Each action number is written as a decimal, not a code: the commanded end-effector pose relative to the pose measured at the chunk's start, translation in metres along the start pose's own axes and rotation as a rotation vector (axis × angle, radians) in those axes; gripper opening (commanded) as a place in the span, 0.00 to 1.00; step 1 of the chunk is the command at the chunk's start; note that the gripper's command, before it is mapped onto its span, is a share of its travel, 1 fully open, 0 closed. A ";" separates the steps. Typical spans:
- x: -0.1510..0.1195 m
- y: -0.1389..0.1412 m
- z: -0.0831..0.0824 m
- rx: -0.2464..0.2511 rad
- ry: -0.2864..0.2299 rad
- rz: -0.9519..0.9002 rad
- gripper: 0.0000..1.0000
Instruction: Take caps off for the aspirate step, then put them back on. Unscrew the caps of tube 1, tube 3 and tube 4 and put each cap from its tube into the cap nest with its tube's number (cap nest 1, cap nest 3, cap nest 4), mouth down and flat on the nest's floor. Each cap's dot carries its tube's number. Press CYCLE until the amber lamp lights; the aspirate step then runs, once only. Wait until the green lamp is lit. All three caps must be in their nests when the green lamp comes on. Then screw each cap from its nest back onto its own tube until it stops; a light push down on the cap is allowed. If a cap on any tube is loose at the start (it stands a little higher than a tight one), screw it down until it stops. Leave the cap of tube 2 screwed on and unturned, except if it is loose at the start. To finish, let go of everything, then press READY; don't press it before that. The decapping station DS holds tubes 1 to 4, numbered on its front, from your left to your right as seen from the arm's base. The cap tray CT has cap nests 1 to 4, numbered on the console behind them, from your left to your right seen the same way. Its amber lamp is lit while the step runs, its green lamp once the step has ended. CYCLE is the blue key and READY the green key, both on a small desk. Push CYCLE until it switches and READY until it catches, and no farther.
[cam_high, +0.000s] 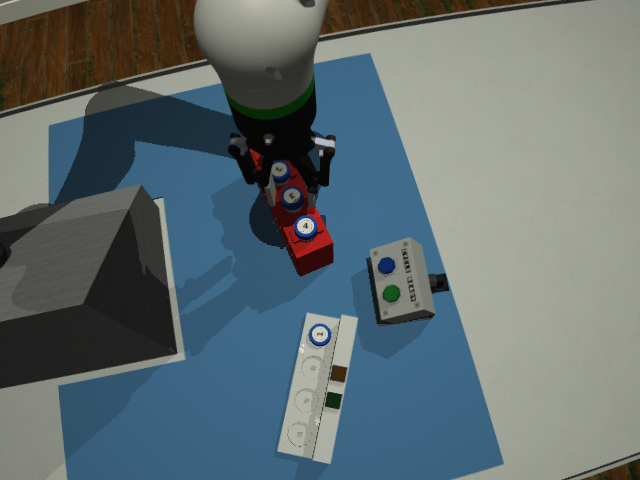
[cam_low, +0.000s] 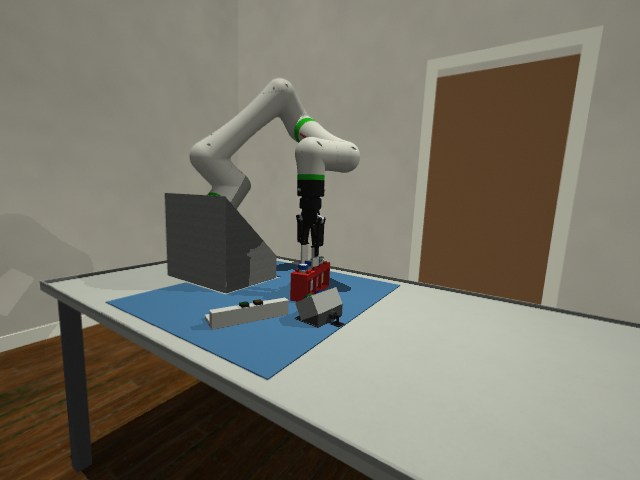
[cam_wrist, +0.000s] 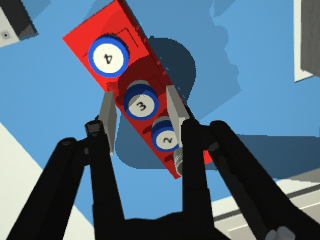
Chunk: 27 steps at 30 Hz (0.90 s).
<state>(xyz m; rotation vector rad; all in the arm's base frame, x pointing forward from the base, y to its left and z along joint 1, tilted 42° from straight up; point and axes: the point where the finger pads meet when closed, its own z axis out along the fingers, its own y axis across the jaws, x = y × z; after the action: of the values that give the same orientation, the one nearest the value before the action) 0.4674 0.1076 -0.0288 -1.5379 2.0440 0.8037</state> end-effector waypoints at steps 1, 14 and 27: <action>0.000 0.000 0.000 -0.005 0.020 0.049 0.35; 0.000 0.000 0.000 -0.005 0.020 0.049 0.00; 0.000 0.000 0.000 -0.009 0.019 -0.301 0.00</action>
<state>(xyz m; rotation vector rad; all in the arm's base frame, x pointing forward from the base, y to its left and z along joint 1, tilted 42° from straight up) 0.4677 0.1074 -0.0286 -1.6418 1.9749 0.7622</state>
